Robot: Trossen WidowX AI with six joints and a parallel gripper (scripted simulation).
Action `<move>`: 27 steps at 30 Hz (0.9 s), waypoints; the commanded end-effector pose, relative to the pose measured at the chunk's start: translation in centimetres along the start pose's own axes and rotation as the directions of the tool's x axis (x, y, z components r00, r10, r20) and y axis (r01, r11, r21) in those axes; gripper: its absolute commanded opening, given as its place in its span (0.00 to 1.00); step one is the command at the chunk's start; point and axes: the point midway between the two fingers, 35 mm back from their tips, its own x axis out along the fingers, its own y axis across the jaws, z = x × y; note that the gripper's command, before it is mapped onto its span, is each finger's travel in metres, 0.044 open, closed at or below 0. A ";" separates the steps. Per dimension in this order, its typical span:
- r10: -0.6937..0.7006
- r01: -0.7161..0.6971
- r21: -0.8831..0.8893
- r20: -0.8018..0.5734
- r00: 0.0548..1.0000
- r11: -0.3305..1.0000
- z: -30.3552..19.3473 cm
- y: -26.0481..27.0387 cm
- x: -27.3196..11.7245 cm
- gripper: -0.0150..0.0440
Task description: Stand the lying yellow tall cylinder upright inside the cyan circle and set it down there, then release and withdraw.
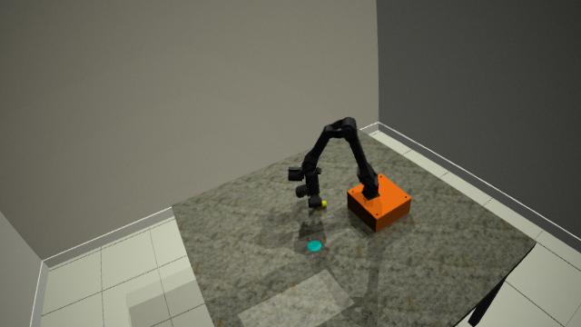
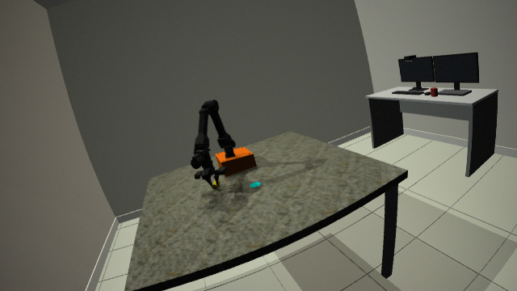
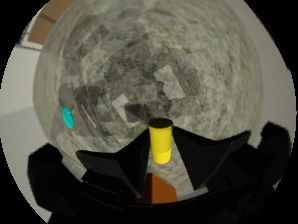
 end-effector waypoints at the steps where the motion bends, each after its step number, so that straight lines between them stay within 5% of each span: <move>1: -0.004 0.004 0.003 0.005 1.000 1.000 0.3 -0.1 -0.8 0.43; 27: -0.005 0.005 0.003 0.006 1.000 1.000 0.5 -0.2 -8.8 0.43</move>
